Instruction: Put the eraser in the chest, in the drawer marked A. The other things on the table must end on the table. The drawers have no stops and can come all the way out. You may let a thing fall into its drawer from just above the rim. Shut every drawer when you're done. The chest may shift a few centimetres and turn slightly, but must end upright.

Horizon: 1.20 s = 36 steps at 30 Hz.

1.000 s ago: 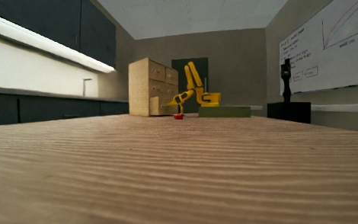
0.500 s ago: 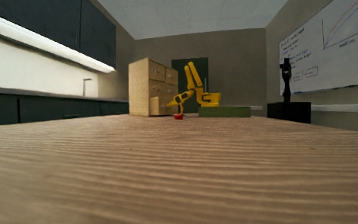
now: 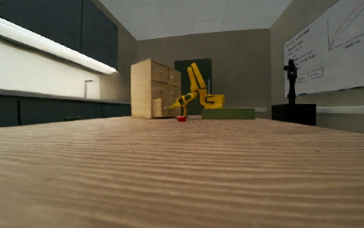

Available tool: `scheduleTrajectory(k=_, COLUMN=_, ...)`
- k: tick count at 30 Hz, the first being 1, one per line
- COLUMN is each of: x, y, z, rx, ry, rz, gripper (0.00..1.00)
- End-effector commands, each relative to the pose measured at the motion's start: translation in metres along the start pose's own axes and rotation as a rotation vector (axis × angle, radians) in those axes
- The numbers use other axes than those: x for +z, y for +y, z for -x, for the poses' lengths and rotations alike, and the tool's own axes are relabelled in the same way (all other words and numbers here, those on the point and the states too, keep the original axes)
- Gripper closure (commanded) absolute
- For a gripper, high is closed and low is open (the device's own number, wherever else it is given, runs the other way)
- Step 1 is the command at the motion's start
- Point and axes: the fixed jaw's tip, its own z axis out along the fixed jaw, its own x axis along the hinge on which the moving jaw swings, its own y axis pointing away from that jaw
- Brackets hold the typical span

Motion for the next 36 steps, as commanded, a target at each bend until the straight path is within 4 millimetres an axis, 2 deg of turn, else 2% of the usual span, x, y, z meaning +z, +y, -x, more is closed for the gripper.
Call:
scheduleTrajectory(k=1, x=-0.0033, y=-0.0031, z=0.0050, rx=-0.001, ry=-0.021, rz=-0.014, gripper=0.97)
scheduleTrajectory(k=29, x=-0.0033, y=-0.0031, z=0.0050, rx=-0.001, ry=-0.021, rz=-0.014, gripper=0.79)
scheduleTrajectory(k=36, x=-0.0031, y=-0.0053, z=0.0052, rx=0.001, ry=-0.069, rz=-0.023, gripper=0.79)
